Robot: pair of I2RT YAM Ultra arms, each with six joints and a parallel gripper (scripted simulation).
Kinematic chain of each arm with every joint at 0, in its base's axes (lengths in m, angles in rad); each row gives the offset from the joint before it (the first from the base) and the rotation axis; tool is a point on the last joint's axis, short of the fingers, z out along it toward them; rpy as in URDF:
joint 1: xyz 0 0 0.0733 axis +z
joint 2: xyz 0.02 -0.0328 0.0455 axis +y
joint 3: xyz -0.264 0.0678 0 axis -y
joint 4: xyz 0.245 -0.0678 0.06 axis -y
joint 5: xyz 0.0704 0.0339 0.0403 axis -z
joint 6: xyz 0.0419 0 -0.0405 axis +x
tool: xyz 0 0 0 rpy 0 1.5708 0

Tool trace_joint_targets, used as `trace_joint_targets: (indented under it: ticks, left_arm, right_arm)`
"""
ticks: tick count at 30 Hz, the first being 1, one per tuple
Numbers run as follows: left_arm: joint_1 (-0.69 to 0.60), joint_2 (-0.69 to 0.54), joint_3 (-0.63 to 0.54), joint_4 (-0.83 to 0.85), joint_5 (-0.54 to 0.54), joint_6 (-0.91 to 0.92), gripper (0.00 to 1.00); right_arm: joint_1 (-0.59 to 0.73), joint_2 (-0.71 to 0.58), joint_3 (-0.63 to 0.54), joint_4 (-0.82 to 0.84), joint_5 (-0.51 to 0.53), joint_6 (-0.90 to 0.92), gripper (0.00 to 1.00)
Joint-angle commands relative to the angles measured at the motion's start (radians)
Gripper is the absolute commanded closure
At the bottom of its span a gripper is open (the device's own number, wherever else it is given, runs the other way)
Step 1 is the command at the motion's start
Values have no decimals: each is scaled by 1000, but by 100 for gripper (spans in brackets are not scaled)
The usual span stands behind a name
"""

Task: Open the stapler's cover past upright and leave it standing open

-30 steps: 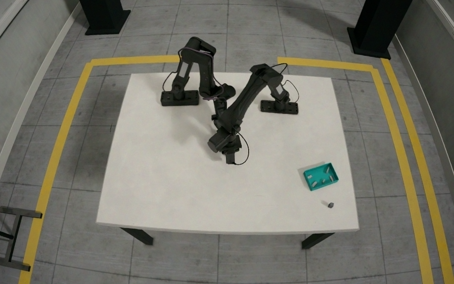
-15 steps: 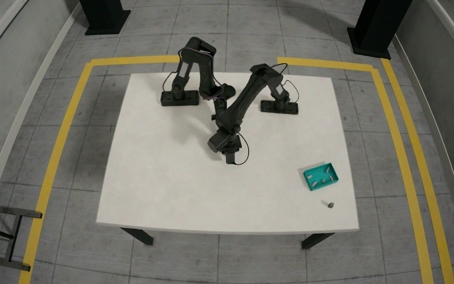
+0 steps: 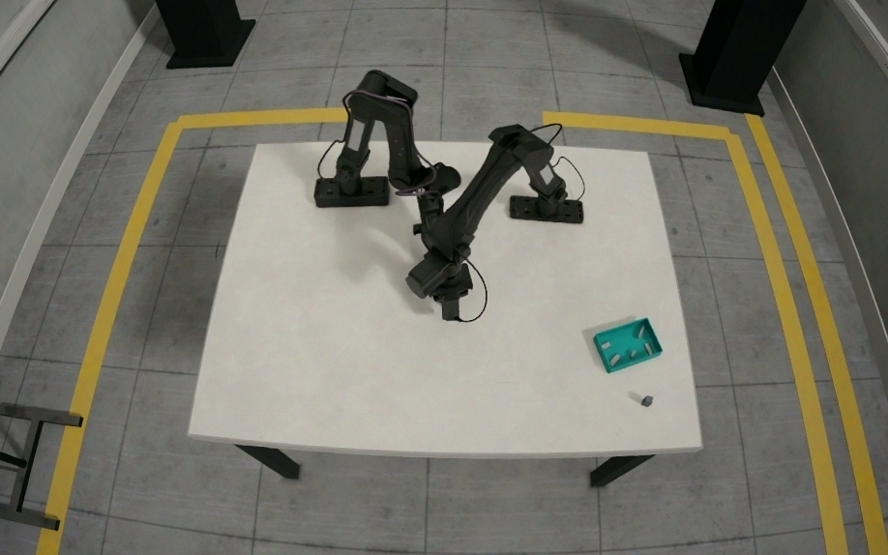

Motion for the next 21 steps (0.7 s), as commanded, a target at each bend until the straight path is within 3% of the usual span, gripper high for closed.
trace_joint_targets:
  ticks: [1,8,21]
  left_arm:
    - [1,-17,-3,3,-3,1,71]
    - [1,-17,-3,3,-3,1,71]
    - [1,-17,-3,3,-3,1,71]
  right_arm:
    - [-13,-72,28,-98,-25,25,83]
    - [-39,-185,73,-325,-82,66,83]
    - [-39,-188,88,-360,-84,79,83]
